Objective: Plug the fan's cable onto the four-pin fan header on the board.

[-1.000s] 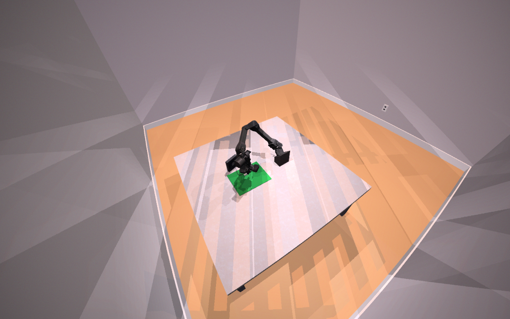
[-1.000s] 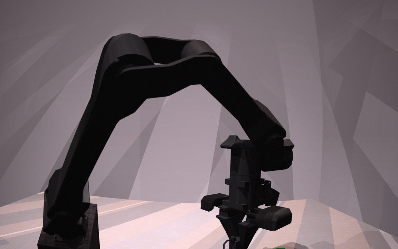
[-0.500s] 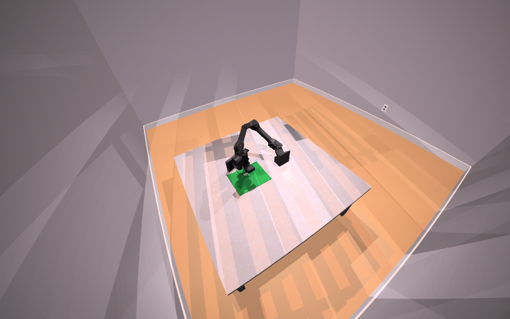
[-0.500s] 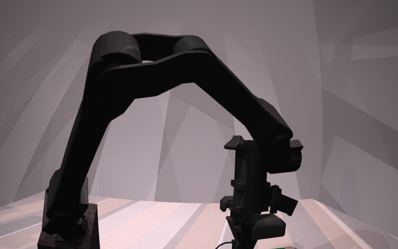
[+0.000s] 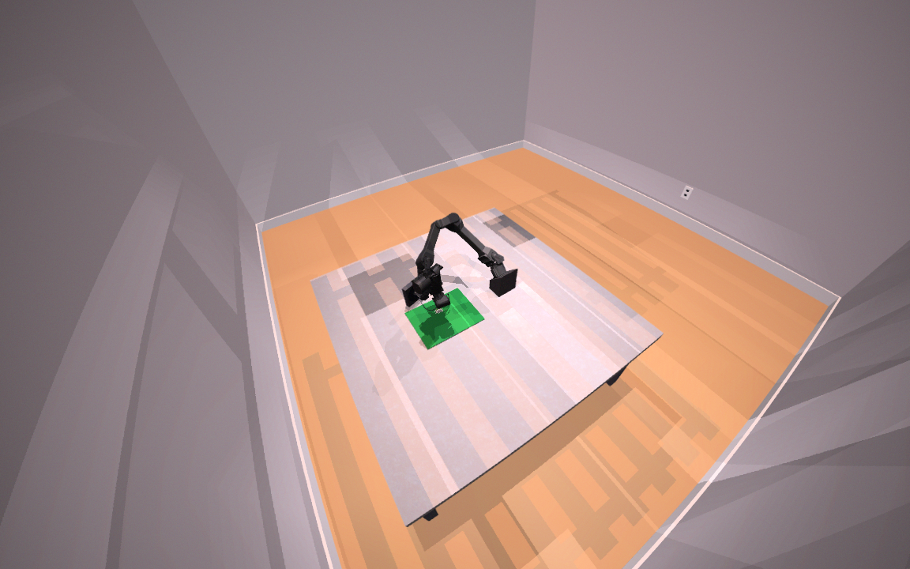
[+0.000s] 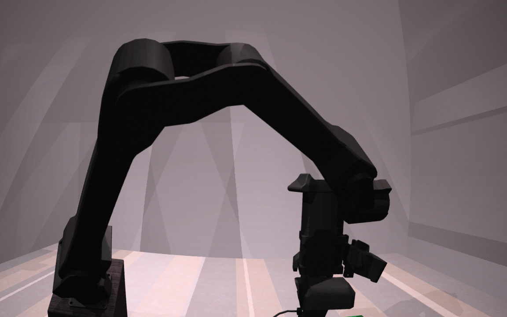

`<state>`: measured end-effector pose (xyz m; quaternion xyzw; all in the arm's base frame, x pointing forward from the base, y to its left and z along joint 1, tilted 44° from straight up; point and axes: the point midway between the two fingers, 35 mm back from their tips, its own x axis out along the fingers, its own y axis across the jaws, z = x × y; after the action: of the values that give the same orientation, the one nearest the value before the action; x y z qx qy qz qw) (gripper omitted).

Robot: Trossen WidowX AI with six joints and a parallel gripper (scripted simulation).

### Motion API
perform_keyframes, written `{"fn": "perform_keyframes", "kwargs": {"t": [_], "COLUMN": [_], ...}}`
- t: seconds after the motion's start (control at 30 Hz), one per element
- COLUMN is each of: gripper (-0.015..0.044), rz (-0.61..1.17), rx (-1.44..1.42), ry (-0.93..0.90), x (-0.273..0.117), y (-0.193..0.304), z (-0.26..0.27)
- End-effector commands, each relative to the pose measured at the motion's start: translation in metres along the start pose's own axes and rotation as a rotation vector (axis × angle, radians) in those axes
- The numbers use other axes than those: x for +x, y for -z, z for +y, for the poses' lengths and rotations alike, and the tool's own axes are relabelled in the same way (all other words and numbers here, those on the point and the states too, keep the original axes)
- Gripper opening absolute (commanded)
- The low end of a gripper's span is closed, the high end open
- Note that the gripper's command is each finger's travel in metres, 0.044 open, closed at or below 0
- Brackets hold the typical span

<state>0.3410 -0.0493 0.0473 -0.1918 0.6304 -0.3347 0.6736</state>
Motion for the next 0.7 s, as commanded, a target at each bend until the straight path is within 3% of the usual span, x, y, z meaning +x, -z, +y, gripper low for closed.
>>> {"fn": "perform_keyframes", "kwargs": {"t": [0.0, 0.53, 0.67], "gripper": [0.0000, 0.0000, 0.0000], "rz": [-0.002, -0.002, -0.002], "rx": [0.012, 0.009, 0.005], "ry": [0.004, 0.004, 0.005], "x": [-0.002, -0.002, 0.018], "y": [-0.005, -0.007, -0.008], "z": [-0.002, -0.002, -0.002]}}
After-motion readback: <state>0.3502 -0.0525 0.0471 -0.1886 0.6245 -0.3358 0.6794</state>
